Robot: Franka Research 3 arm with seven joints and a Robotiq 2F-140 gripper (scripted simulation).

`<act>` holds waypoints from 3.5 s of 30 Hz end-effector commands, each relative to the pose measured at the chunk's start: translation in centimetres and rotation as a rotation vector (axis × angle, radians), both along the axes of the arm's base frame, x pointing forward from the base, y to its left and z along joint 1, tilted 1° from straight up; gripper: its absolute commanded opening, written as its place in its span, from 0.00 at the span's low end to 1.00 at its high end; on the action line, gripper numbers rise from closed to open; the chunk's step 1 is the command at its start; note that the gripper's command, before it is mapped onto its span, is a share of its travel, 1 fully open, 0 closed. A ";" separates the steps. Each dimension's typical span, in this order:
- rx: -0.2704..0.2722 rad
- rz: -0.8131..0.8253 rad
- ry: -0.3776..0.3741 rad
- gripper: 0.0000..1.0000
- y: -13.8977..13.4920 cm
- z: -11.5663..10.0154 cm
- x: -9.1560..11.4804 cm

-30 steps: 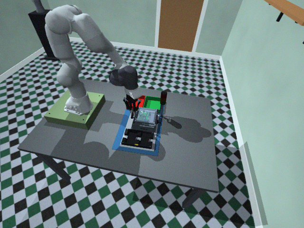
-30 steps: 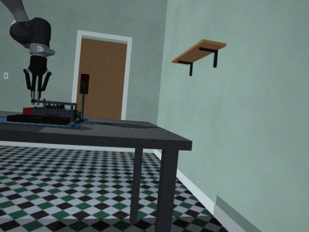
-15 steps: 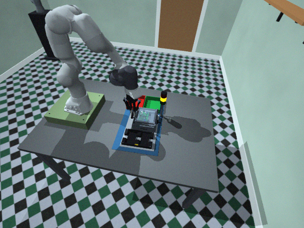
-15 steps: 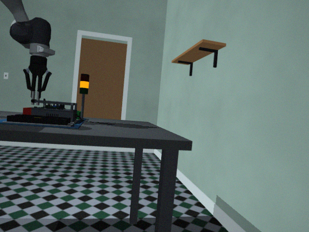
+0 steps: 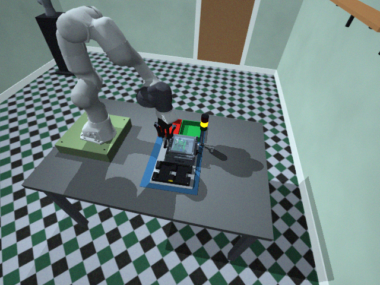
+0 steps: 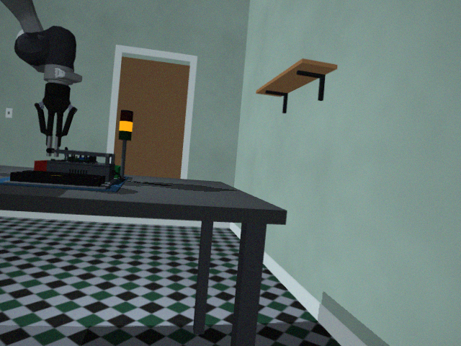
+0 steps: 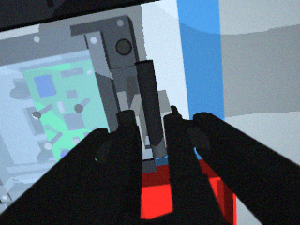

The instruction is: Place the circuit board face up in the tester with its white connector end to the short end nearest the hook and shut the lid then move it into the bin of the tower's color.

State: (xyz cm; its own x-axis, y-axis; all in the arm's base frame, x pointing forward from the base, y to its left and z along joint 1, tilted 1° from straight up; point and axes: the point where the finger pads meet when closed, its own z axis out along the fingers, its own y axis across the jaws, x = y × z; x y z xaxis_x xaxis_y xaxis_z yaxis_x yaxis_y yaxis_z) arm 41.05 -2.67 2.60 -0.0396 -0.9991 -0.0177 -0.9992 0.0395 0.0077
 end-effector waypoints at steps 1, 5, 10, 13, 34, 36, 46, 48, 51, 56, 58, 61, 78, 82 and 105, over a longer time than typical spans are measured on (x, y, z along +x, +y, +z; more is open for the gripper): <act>-0.001 0.004 -0.002 0.00 0.1 -0.4 0.0; -0.001 0.004 -0.002 0.00 0.1 -0.4 0.0; -0.001 0.004 -0.002 0.00 0.1 -0.4 0.0; -0.001 0.004 -0.002 0.00 0.1 -0.4 0.0; -0.001 0.004 -0.002 0.00 0.1 -0.4 0.0; -0.001 0.004 -0.002 0.00 0.1 -0.4 0.0; -0.001 0.004 -0.002 0.30 0.1 -0.4 0.0; -0.001 0.004 -0.002 0.30 0.1 -0.4 0.0; -0.001 0.004 -0.002 0.30 0.1 -0.4 0.0; -0.001 0.004 -0.002 0.30 0.1 -0.4 0.0; -0.001 0.004 -0.002 0.30 0.1 -0.4 0.0; -0.001 0.004 -0.002 0.30 0.1 -0.4 0.0; -0.001 0.004 -0.002 0.30 0.1 -0.4 0.0; -0.001 0.004 -0.002 0.30 0.1 -0.4 0.0; -0.001 0.004 -0.002 0.30 -0.1 7.4 0.0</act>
State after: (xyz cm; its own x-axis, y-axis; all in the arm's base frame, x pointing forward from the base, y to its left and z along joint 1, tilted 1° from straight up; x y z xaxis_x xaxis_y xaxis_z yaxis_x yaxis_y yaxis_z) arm 41.94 -2.63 9.02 -0.0169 -0.9997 -0.0194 -0.9996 0.0174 -0.0235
